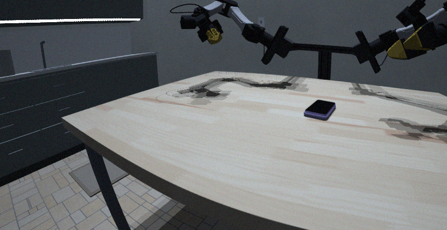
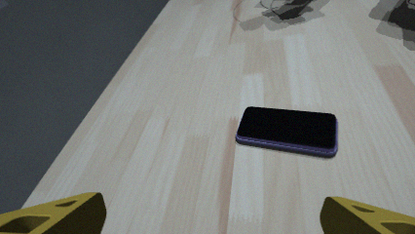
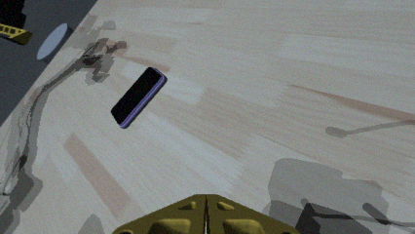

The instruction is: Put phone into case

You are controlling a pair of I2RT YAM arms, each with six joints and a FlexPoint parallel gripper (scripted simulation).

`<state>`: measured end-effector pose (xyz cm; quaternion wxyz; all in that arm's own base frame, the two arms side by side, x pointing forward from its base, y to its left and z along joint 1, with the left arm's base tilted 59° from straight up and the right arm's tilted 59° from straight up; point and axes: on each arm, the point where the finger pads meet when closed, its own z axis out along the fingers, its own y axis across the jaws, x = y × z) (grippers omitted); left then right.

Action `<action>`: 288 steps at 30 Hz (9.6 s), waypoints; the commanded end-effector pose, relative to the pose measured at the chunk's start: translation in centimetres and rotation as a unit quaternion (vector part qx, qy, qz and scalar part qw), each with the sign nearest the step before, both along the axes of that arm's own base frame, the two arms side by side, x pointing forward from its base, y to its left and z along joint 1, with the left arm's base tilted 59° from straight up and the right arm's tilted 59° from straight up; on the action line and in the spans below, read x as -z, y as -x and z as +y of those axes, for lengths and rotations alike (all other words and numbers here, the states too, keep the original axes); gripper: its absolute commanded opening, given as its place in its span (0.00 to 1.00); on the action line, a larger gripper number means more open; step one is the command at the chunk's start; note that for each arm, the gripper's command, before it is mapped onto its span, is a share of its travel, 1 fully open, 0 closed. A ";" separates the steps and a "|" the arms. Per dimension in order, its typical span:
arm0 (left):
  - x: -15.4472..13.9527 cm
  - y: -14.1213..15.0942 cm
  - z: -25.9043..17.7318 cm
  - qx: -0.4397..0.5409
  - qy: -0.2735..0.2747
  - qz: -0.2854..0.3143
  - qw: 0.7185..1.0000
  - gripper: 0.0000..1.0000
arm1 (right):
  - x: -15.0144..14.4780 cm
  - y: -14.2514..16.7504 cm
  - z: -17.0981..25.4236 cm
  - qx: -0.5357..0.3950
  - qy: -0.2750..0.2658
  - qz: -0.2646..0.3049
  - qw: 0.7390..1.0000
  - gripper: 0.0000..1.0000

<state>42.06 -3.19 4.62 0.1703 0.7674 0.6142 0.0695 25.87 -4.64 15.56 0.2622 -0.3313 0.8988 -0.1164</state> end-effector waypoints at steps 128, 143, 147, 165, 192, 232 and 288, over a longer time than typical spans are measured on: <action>7.2 23.4 -1.8 -0.313 0.026 -0.194 0.929 1.00 | 46.8 -3.1 3.4 0.443 0.226 -0.012 0.867 0.36; 7.2 23.4 -1.8 -0.313 0.026 -0.194 0.929 1.00 | 47.7 -3.2 1.9 0.439 0.206 -0.002 0.874 0.36; 7.2 23.4 -1.8 -0.313 0.026 -0.194 0.929 1.00 | 47.9 -3.3 1.5 0.438 0.200 0.002 0.877 0.36; 7.2 23.4 -1.8 -0.313 0.026 -0.194 0.929 1.00 | 44.7 -3.0 6.3 0.451 0.256 -0.031 0.854 0.36; 7.2 23.4 -1.8 -0.313 0.026 -0.194 0.929 1.00 | 45.2 -2.9 5.5 0.455 0.249 -0.026 0.855 0.36; 7.2 23.4 -1.8 -0.313 0.026 -0.194 0.929 1.00 | 47.4 -3.2 2.3 0.440 0.211 -0.007 0.873 0.36; 7.2 23.4 -1.8 -0.313 0.026 -0.194 0.929 1.00 | 45.6 -2.8 4.7 0.452 0.245 -0.026 0.857 0.36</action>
